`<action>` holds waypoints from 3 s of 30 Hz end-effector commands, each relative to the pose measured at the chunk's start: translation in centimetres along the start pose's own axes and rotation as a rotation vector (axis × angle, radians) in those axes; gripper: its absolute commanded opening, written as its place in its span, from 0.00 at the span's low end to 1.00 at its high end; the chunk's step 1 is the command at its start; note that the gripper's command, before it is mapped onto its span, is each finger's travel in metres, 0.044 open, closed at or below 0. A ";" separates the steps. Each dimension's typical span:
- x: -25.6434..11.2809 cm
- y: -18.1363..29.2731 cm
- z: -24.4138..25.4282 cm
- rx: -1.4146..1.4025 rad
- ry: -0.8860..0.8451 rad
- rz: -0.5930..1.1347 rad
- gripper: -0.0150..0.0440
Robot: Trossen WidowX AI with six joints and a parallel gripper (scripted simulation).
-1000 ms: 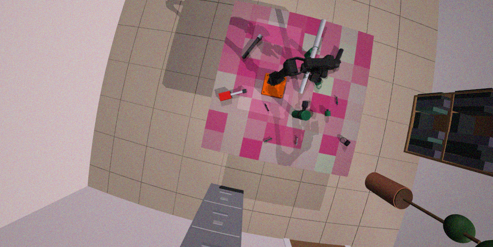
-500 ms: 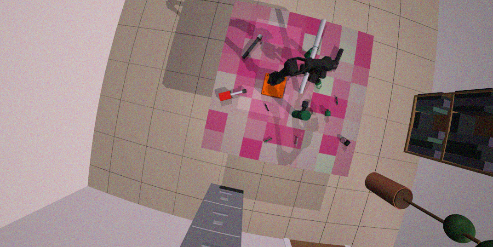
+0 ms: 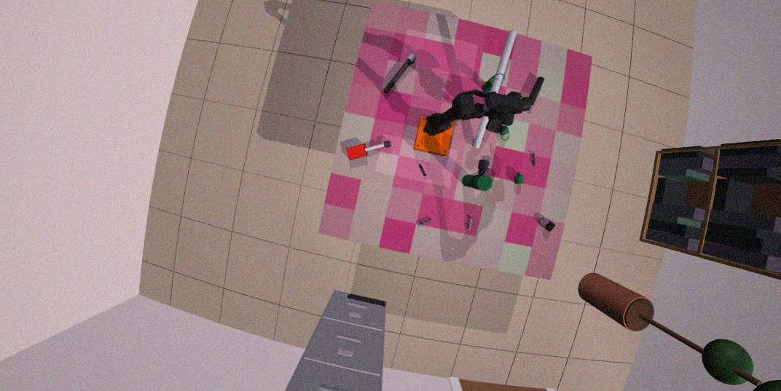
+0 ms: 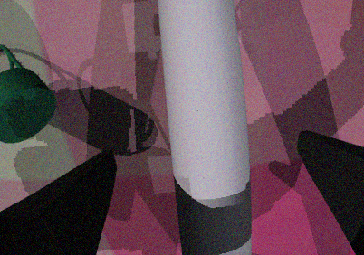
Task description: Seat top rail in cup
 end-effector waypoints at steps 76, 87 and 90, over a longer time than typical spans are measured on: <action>-3.6 -2.3 -0.1 -0.015 0.054 -0.346 0.25; -4.2 -2.6 0.3 -0.015 0.054 -0.346 0.25; -4.2 -2.7 0.5 -0.015 0.054 -0.346 0.25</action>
Point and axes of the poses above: the point midway between the two fingers, 35 mm back from their tips, its own x axis out along the fingers, its own z axis across the jaws, y = z × x, the point moved 8 cm from there along -x, back along the fingers, and after that the axes turned 6 degrees about -x, right-handed, at the moved point
